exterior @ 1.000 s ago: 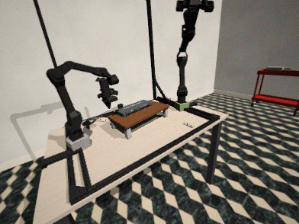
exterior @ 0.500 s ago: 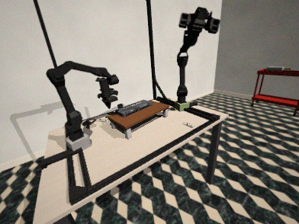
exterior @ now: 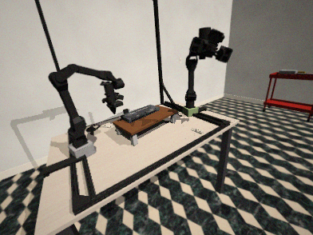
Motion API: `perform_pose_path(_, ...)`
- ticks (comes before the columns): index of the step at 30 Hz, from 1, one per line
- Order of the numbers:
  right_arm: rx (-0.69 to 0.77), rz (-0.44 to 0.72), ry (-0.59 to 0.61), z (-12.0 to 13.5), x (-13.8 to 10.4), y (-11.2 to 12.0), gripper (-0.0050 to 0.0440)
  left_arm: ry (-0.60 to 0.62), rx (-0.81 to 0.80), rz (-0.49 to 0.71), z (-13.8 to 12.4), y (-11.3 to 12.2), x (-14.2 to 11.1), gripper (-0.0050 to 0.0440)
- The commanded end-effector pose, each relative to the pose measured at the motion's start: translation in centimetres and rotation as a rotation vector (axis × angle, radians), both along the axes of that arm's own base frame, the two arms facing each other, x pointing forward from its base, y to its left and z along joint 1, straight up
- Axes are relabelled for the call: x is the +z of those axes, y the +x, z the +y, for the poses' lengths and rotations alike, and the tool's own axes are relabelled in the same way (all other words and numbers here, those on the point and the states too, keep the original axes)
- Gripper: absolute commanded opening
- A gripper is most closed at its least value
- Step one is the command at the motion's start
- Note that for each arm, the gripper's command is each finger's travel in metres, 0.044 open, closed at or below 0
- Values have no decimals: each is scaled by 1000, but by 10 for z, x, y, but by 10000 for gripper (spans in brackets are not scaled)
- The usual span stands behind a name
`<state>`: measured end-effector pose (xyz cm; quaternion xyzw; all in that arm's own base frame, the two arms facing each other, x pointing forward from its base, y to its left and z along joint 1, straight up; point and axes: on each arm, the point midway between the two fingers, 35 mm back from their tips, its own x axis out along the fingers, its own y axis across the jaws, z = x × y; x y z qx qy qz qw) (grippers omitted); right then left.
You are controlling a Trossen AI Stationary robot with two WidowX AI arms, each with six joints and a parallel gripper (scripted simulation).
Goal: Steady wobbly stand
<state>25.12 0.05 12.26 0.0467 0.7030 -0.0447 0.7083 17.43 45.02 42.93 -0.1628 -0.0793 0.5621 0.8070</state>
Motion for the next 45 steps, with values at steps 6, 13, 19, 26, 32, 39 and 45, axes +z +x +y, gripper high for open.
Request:
perform_pose_path(6,0,0,0,0,0,0,0,-317,16,49,12,3,-111,237)
perform_pose_path(13,0,0,0,0,0,0,0,-442,28,74,8,2,-151,237)
perform_pose_path(19,0,0,0,0,0,0,0,-713,68,114,-13,-8,-232,237)
perform_pose_path(26,0,0,0,0,0,0,0,-803,85,128,-24,-12,-257,237)
perform_pose_path(32,0,0,0,0,0,0,0,-1013,133,171,-55,-25,-311,237)
perform_pose_path(39,0,0,0,0,0,0,0,-1279,211,223,-105,-44,-367,237)
perform_pose_path(45,0,0,0,0,0,0,0,-1281,213,231,-106,-45,-367,237)
